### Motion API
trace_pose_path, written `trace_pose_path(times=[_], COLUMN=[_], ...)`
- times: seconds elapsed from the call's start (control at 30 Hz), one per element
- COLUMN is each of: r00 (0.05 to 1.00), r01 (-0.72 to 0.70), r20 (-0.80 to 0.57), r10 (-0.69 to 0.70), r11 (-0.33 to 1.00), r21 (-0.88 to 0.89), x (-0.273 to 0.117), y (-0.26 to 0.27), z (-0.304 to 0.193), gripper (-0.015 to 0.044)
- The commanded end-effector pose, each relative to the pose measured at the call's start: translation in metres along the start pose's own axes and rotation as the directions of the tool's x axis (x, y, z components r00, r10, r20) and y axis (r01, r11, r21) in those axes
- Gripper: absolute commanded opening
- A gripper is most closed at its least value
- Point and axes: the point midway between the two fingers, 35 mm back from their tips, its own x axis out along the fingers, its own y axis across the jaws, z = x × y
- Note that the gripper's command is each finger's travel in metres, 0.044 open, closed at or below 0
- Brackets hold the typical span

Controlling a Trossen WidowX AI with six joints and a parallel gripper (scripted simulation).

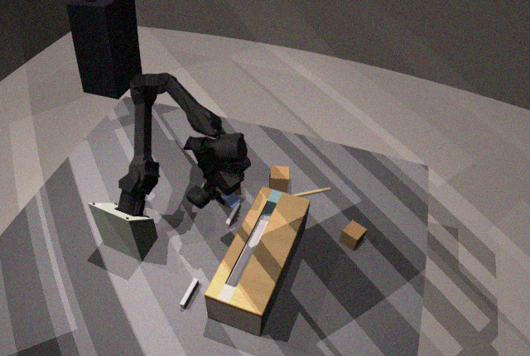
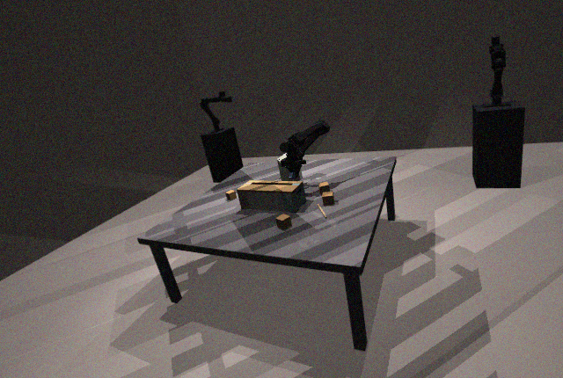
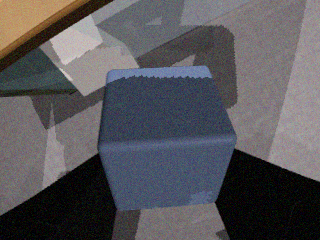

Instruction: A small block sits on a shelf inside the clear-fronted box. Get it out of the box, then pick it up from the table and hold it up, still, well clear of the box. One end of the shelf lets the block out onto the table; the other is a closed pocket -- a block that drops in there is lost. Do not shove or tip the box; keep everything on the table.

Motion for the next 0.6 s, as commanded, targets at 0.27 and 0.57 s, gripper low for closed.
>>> trace_pose_path(times=[0.27, 0.57], r00=[0.999, 0.997], r01=[-0.038, -0.048], r20=[-0.003, -0.001], r10=[0.047, 0.082], r11=[0.851, 0.59], r21=[0.524, 0.806], x=[-0.012, -0.02], y=[-0.002, -0.003], z=[0.001, 0.001], gripper=[0.0, 0.0])
